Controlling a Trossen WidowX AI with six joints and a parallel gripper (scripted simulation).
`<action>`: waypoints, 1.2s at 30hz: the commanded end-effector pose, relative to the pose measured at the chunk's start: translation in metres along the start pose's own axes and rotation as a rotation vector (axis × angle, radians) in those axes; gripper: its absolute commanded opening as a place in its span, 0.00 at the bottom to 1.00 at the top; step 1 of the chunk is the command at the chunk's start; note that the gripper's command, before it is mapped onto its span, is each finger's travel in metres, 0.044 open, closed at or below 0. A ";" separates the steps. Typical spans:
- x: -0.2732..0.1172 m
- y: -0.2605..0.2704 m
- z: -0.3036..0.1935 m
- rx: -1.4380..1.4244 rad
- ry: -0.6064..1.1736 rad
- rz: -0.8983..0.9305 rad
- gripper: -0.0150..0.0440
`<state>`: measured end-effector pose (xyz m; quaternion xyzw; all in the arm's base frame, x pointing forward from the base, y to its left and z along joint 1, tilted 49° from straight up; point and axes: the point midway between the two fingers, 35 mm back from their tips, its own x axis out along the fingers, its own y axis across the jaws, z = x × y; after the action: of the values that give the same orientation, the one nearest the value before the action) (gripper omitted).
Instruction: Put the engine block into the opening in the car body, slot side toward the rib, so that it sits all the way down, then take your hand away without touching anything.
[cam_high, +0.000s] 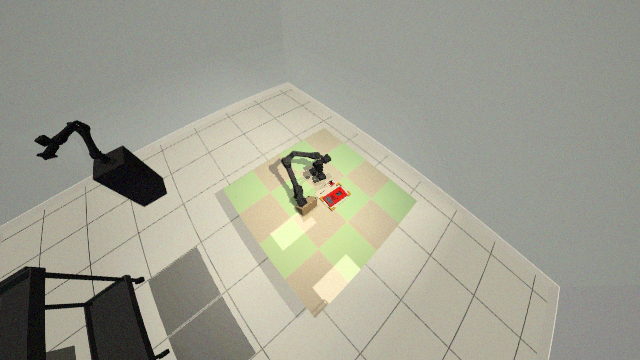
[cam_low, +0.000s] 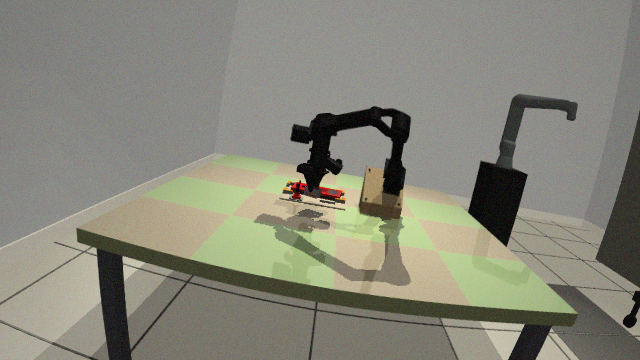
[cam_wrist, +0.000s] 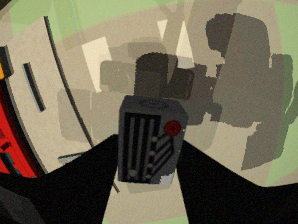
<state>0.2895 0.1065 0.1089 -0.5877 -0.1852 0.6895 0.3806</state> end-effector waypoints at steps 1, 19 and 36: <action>-0.015 -0.001 -0.002 -0.013 0.011 0.002 0.25; -0.070 -0.003 0.005 -0.036 0.015 0.000 0.25; -0.061 0.024 -0.024 0.430 0.015 0.000 0.25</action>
<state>0.3007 0.0462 0.1333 -0.5195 -0.0685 0.7085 0.4727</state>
